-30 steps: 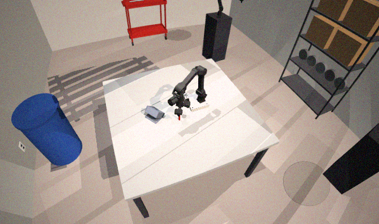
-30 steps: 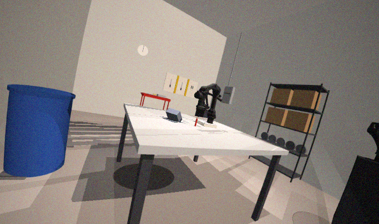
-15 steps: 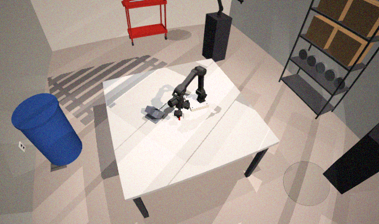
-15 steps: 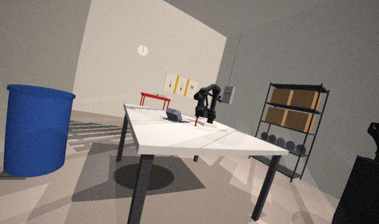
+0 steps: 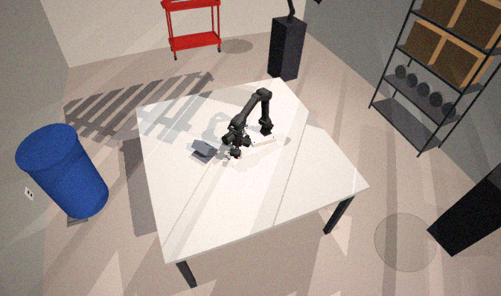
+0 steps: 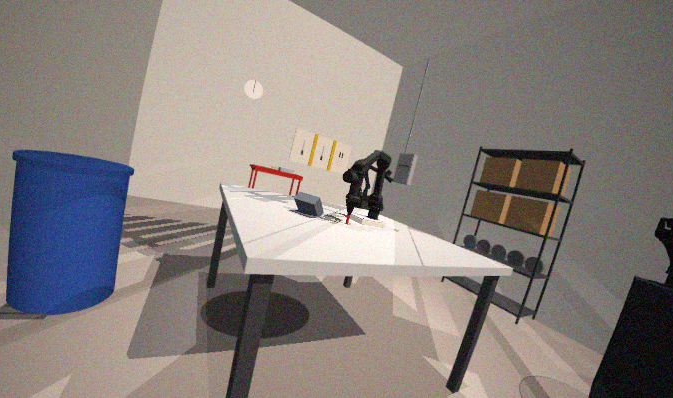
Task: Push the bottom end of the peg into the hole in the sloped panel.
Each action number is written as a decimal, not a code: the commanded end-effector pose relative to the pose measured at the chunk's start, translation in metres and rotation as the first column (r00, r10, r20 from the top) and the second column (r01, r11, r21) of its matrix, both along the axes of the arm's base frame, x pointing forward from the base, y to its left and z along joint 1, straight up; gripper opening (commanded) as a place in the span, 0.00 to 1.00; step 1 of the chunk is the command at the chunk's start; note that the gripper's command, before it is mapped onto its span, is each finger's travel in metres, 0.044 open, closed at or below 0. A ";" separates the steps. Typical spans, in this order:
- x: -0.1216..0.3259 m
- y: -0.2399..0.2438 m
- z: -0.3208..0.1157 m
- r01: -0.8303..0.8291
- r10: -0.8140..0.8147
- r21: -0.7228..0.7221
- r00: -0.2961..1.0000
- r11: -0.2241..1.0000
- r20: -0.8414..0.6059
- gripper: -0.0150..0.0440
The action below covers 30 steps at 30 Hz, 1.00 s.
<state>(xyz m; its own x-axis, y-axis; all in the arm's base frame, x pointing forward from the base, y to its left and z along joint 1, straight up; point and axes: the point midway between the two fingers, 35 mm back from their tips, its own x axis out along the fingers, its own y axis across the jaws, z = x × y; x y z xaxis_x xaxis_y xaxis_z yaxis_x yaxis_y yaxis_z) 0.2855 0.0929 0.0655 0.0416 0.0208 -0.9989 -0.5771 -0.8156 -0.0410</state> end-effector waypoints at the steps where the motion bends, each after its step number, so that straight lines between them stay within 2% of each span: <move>1: -0.003 -0.001 -0.011 -0.004 0.003 -0.009 1.000 1.000 -0.017 1.00; 15: -0.004 -0.001 -0.019 -0.004 0.003 -0.009 1.000 1.000 -0.017 1.00; 29: -0.002 -0.001 -0.016 0.000 0.000 -0.003 1.000 1.000 -0.008 0.38; 30: -0.002 -0.001 -0.016 0.000 0.000 -0.003 1.000 1.000 -0.008 0.37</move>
